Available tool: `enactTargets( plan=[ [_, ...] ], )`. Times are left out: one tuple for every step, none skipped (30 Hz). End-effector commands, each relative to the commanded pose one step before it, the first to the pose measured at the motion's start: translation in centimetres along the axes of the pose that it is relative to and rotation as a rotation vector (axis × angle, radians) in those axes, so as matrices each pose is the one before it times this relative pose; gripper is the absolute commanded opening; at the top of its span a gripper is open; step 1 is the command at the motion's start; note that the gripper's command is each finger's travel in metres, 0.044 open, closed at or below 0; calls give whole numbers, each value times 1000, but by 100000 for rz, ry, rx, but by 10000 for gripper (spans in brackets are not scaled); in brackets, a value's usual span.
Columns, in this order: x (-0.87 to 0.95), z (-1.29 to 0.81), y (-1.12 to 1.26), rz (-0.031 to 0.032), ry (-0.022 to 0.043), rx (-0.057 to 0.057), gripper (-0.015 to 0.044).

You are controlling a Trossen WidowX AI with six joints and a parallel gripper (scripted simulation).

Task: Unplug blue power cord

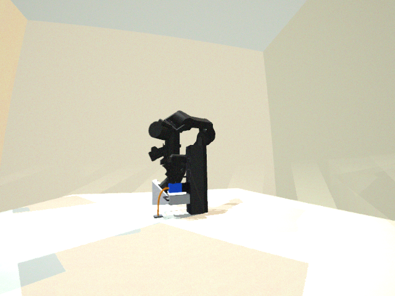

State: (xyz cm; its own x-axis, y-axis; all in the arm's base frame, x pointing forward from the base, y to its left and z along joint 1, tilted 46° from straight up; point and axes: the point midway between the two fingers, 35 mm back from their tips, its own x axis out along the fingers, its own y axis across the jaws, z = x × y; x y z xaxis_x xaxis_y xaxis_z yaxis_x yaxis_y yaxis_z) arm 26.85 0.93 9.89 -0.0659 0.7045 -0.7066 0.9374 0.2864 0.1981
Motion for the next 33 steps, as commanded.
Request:
enactTargets(
  plan=[
    [499,-161,-99,178,722,629,160],
    [155,-1,1,3,3,-2,160],
    [164,-1,0,4,5,-3,160],
    [165,-2,-1,4,6,-3,160],
    [136,-2,-1,3,6,-3,160],
    [82,-2,-1,2,4,-2,160],
    [27,-1,0,1,1,-1,160],
    [0,0,0,0,0,0,160],
    [0,0,0,0,0,0,160],
    [0,0,0,0,0,0,160],
    [0,0,0,0,0,0,160],
    [0,0,0,0,0,0,160],
    [0,0,0,0,0,0,160],
    [-225,101,121,-123,-792,-808,134],
    [0,0,0,0,0,0,107],
    [0,0,0,0,0,0,81],
    [0,0,0,0,0,0,55],
    [0,0,0,0,0,0,48],
    [0,0,0,0,0,0,42],
    [0,0,0,0,0,0,35],
    [0,0,0,0,0,0,28],
    [0,0,0,0,0,0,22],
    [0,0,0,0,0,0,15],
    [0,0,0,0,0,0,8],
    [0,0,0,0,0,0,2],
    [-1,26,3,0,-1,3,0],
    [-3,52,6,0,-2,6,0],
    [-4,77,9,0,-3,8,0],
    [-5,103,12,1,-4,11,0],
    [-6,127,14,1,-5,14,0],
    [-6,146,15,1,-5,16,0],
    [-7,155,16,1,-5,16,0],
    [-7,157,15,1,-4,16,0]
  ],
)
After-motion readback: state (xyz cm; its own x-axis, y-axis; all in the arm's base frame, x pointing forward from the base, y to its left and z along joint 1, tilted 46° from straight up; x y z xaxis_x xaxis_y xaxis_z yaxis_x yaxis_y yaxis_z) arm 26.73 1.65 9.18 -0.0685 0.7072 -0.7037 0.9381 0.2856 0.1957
